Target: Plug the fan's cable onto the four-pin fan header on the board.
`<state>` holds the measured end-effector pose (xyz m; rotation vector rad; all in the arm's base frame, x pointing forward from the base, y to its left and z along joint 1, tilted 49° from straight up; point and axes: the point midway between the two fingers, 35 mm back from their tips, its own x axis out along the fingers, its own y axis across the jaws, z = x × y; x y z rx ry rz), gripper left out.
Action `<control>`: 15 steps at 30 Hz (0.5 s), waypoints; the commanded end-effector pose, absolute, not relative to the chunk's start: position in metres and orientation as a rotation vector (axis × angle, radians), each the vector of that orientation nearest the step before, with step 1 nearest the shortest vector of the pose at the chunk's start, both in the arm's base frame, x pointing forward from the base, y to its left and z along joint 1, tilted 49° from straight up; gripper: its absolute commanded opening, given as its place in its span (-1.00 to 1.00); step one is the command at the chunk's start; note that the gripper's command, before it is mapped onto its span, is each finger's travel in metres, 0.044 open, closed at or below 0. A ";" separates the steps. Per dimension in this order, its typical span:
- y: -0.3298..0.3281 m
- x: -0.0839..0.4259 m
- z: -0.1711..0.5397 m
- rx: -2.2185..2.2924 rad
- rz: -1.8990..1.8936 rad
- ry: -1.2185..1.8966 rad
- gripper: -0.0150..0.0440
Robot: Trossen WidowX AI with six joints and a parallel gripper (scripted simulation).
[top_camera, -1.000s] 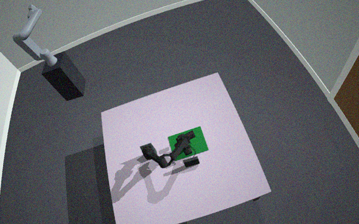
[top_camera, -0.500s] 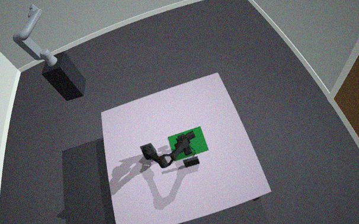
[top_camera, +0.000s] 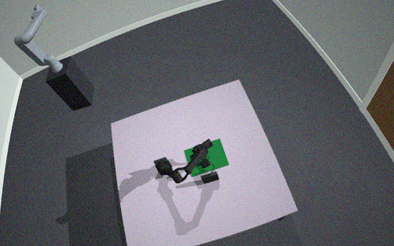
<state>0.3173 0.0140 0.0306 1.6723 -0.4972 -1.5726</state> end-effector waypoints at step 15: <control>0.033 0.220 0.006 1.682 -1.581 -0.498 0.39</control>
